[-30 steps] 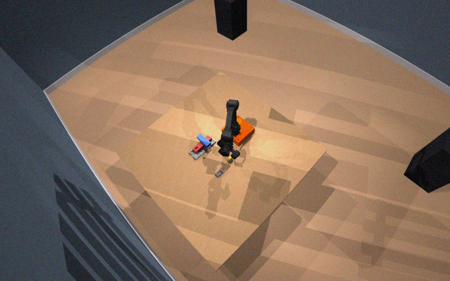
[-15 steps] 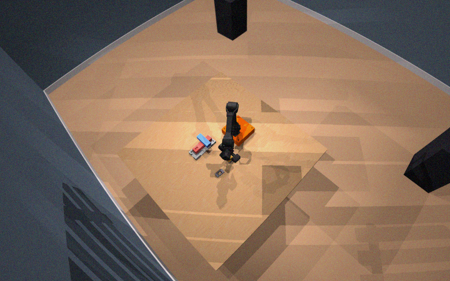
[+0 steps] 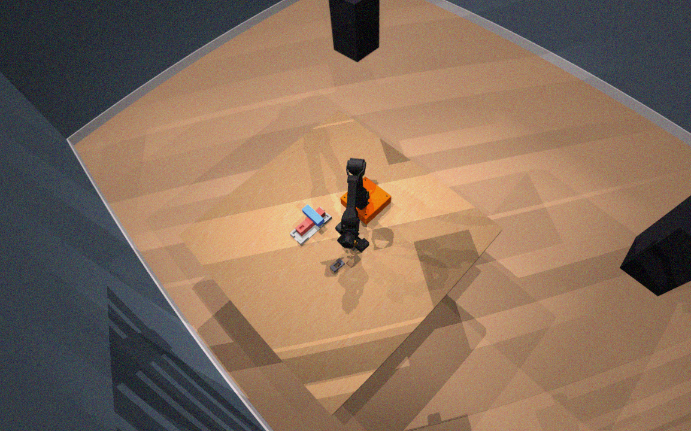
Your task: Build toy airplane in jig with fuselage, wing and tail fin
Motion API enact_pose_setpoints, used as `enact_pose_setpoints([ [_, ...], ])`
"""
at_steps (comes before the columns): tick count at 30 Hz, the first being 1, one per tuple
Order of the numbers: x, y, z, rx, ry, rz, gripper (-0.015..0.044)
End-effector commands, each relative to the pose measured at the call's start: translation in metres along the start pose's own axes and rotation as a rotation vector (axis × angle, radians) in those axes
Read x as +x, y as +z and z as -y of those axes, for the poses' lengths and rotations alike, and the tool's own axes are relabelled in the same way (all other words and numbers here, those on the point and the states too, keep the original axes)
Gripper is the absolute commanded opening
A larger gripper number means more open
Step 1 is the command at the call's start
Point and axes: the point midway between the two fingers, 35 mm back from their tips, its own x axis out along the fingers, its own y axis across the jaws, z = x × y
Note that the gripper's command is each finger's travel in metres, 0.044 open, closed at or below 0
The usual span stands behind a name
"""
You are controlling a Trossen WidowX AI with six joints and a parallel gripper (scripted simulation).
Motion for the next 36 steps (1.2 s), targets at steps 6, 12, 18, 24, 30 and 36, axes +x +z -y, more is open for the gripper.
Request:
enact_pose_setpoints([
  [6, 0.015, -0.002, 0.001, 0.002, 0.001, -0.007, 0.0440],
  [12, 0.025, -0.003, 0.001, 0.002, 0.001, -0.007, 0.0440],
  [18, 0.033, -0.004, 0.002, 0.002, 0.001, -0.007, 0.0440],
  [24, 0.033, -0.004, 0.002, 0.002, 0.001, -0.007, 0.0309],
  [30, 0.033, -0.004, 0.002, 0.002, 0.001, -0.007, 0.0151],
  [36, 0.033, -0.004, 0.002, 0.002, 0.001, -0.007, 0.0053],
])
